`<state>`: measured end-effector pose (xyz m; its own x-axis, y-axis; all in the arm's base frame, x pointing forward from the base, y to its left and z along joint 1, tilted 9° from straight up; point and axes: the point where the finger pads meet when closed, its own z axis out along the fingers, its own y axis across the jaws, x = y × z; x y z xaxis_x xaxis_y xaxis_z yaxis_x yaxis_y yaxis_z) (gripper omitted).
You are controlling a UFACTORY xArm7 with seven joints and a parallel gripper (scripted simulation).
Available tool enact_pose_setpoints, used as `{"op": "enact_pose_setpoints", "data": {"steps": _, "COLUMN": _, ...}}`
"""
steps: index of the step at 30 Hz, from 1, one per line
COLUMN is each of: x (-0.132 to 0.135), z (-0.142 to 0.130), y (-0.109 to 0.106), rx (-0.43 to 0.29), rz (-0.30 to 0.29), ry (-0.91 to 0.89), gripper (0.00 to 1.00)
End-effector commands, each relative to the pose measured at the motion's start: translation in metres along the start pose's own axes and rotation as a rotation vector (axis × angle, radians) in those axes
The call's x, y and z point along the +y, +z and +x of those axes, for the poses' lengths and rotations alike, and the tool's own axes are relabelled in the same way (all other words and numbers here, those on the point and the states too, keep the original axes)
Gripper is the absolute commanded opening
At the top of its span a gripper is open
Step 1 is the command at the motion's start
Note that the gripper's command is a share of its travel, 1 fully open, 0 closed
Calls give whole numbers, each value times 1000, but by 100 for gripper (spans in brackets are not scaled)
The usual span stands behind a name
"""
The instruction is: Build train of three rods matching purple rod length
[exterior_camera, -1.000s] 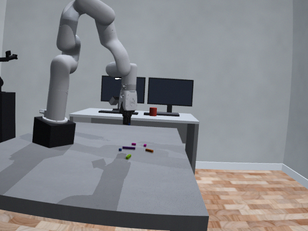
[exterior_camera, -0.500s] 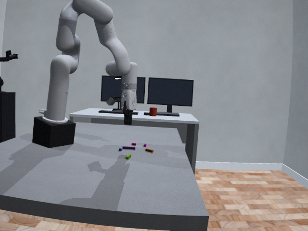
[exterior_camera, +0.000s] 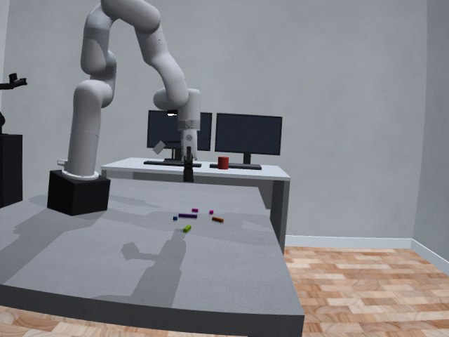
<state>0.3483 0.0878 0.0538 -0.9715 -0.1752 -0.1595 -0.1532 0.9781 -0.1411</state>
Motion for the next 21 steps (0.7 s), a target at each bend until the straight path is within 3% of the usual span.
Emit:
{"op": "enact_pose_setpoints", "data": {"steps": 1, "x": -11, "z": -2, "y": -2, "rx": 9, "rz": -33, "ry": -164, "gripper": 4}}
{"op": "enact_pose_setpoints", "data": {"steps": 21, "x": -46, "z": 0, "y": -1, "rx": -2, "rz": -32, "ry": -681, "gripper": 4}}
